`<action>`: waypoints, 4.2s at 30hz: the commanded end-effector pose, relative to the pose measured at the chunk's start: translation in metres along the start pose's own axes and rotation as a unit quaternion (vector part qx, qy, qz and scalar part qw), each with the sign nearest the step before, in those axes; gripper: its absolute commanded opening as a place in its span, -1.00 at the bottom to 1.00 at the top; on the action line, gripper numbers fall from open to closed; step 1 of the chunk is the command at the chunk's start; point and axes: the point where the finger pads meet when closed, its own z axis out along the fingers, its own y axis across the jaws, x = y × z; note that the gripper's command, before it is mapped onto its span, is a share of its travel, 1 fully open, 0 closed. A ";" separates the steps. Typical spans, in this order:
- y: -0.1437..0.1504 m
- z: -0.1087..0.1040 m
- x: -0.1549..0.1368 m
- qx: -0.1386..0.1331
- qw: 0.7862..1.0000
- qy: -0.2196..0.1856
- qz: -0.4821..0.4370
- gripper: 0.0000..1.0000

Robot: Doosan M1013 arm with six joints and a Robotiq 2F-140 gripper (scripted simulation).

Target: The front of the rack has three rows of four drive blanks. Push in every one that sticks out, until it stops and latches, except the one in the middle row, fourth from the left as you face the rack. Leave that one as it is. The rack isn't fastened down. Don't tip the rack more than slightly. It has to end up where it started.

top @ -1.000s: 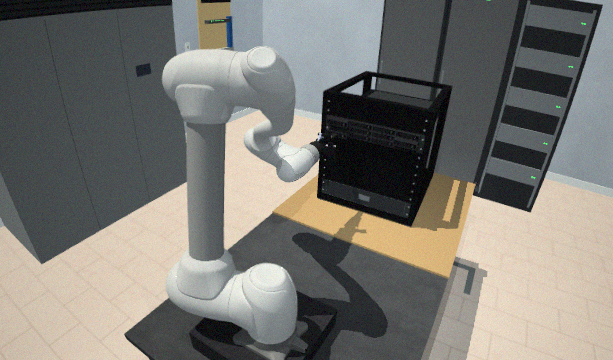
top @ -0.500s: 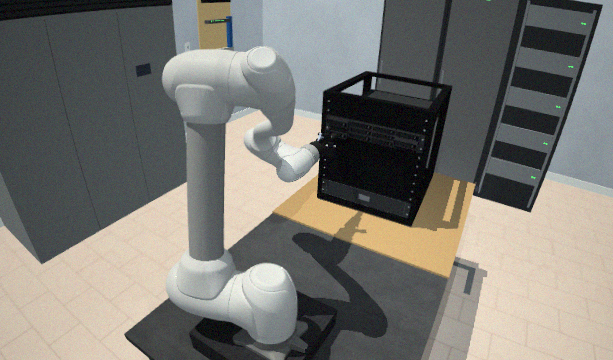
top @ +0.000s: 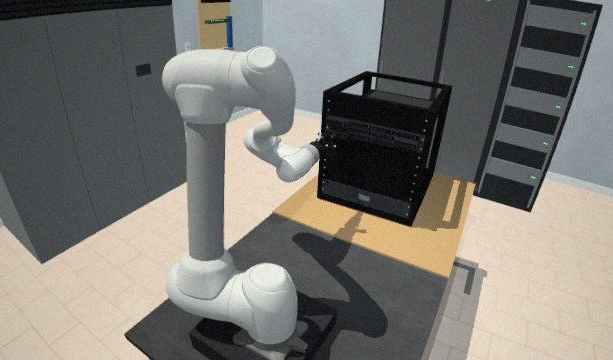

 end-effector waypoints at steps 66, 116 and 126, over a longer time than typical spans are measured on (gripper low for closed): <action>-0.001 0.033 0.000 0.001 1.000 0.000 0.000 -0.80; -0.001 0.042 0.000 0.001 1.000 0.000 0.000 -0.80; -0.001 0.042 0.000 0.001 1.000 0.000 0.000 -0.80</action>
